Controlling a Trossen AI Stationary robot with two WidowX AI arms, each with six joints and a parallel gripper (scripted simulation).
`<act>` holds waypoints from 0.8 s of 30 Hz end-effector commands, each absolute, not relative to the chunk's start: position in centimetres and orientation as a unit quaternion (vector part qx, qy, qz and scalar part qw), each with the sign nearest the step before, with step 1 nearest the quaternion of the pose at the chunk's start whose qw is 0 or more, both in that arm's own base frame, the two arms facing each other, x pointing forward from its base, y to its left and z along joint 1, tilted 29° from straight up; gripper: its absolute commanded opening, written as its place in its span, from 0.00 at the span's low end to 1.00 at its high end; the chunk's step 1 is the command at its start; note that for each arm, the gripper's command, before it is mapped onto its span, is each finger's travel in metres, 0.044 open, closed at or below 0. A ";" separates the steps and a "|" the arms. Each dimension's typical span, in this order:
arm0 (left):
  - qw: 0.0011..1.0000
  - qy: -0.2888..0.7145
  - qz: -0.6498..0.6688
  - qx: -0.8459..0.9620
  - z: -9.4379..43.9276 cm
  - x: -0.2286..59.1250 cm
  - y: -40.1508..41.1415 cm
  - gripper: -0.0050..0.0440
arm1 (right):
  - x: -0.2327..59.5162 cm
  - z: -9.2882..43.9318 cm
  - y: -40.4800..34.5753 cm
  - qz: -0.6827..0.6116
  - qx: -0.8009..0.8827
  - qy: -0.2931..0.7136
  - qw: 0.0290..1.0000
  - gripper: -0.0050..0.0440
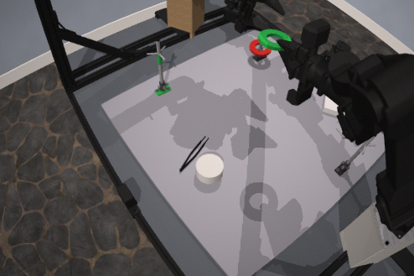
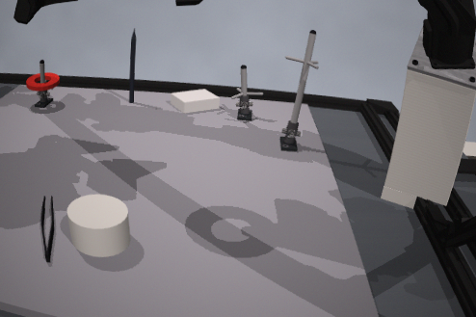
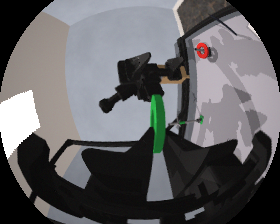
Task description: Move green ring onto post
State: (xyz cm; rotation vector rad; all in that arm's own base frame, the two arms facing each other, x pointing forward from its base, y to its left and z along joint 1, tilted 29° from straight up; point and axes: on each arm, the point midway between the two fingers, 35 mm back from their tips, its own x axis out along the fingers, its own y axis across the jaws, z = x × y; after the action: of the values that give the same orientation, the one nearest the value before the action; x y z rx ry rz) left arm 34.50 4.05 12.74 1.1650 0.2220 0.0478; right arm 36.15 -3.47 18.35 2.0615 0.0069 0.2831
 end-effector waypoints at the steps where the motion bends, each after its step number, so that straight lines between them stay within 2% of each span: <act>1: 0.824 0.184 0.001 0.537 9.6 34.6 6.9 0.92 | 36.2 18.3 -3.5 0.116 0.856 0.002 0.503 0.10; 6: 0.821 0.233 -0.012 0.521 7.6 34.2 8.6 0.92 | 36.2 18.3 -3.5 0.116 0.856 0.002 0.503 0.10; 11: 0.815 0.331 -0.041 0.474 3.8 32.4 11.9 0.92 | 36.2 18.3 -3.5 0.116 0.856 0.002 0.503 0.10; 24: 0.800 0.490 -0.102 0.330 -2.0 26.4 15.4 0.92 | 36.2 18.3 -3.5 0.116 0.856 0.002 0.503 0.10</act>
State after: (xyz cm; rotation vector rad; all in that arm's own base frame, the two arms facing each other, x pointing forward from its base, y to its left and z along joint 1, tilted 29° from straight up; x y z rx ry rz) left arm 28.25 15.20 -0.48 0.8026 0.9605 -0.1642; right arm 36.15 -3.47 18.35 2.0616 0.0069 0.2830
